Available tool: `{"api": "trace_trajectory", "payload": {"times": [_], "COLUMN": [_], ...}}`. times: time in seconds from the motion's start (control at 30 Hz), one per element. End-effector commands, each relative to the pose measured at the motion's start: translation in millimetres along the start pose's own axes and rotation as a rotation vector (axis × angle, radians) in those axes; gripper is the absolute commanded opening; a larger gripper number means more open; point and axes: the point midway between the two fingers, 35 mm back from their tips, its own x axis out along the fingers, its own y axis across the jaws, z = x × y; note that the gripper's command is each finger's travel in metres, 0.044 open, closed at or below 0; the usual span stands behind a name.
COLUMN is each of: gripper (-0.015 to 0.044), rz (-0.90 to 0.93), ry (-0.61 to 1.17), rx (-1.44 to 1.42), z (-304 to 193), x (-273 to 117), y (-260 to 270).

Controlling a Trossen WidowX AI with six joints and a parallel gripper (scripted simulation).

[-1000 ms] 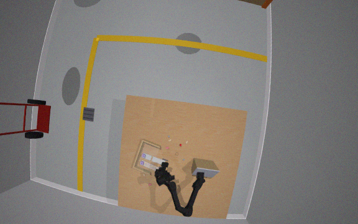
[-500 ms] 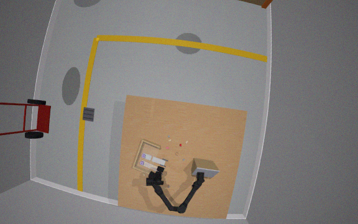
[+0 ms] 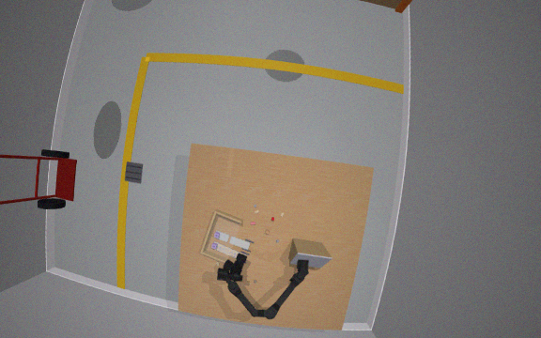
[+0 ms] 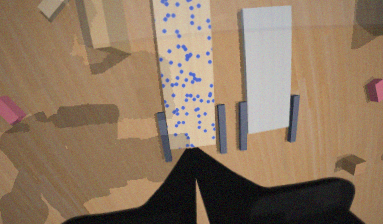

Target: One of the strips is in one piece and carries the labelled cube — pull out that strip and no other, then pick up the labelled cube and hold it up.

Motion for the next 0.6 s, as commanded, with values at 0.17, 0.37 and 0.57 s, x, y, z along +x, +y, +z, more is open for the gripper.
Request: {"api": "trace_trajectory", "payload": {"times": [0.17,0.37,0.57], "gripper": [0.0000,0.0000,0.0000], "rz": [-0.008,-0.008,-0.008], "ry": [0.012,0.012,0.012], "rx": [0.009,0.009,0.009], "z": [-0.8,-0.9,-1.4], "x": [19.0,28.9,38.8], "y": [-3.0,-3.3,-3.6]}}
